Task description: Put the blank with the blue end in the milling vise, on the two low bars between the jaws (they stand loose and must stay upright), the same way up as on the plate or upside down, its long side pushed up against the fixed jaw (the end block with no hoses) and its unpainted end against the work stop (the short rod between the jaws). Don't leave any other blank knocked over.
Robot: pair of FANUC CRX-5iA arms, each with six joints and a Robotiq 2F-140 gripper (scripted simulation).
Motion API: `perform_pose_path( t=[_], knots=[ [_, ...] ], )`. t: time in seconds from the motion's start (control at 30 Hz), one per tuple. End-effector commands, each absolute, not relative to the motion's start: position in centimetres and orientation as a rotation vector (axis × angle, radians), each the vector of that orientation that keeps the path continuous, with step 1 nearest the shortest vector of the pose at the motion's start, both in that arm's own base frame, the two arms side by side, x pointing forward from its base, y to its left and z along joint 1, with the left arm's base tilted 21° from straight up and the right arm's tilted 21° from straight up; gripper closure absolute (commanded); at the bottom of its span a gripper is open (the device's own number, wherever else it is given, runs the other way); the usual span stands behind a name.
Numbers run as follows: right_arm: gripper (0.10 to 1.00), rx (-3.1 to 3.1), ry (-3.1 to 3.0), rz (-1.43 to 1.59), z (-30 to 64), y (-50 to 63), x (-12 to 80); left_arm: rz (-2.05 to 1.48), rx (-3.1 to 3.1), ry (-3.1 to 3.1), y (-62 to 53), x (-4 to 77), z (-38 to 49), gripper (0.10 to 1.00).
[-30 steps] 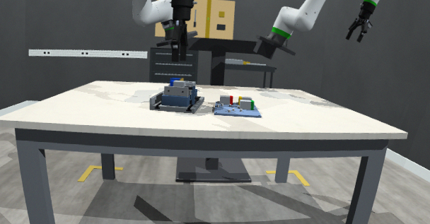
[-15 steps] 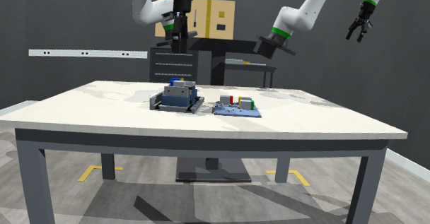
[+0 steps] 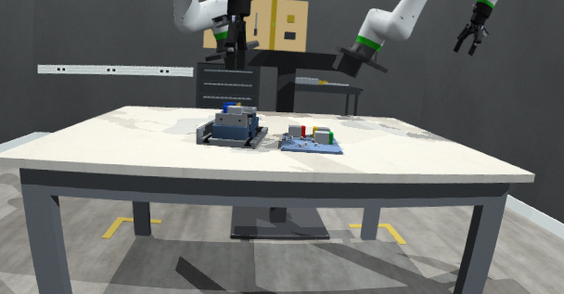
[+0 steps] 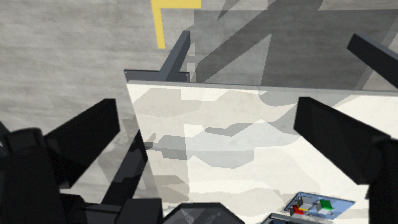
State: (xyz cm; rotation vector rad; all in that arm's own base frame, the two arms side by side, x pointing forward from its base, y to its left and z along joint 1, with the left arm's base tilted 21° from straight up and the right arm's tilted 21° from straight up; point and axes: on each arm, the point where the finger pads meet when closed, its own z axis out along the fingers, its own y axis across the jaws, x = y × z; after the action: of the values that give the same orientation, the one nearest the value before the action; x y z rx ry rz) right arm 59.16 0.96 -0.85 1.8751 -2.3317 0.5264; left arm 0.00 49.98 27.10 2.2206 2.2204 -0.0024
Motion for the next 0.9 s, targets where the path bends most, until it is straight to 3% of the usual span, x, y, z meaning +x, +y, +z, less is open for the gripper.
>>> perform_pose_path(
  t=[0.0, 0.87],
  knots=[
    [0.098, 1.876, -2.332, 0.528, -0.91, 0.95, 59.24, 0.000, 2.221, 2.221, 50.00, 0.00, 27.20, 0.098],
    [0.098, 1.877, -2.332, 0.528, -1.56, 0.72, 59.36, 0.000, 2.221, 2.221, 50.00, 0.00, 27.20, 0.098]
  ],
)
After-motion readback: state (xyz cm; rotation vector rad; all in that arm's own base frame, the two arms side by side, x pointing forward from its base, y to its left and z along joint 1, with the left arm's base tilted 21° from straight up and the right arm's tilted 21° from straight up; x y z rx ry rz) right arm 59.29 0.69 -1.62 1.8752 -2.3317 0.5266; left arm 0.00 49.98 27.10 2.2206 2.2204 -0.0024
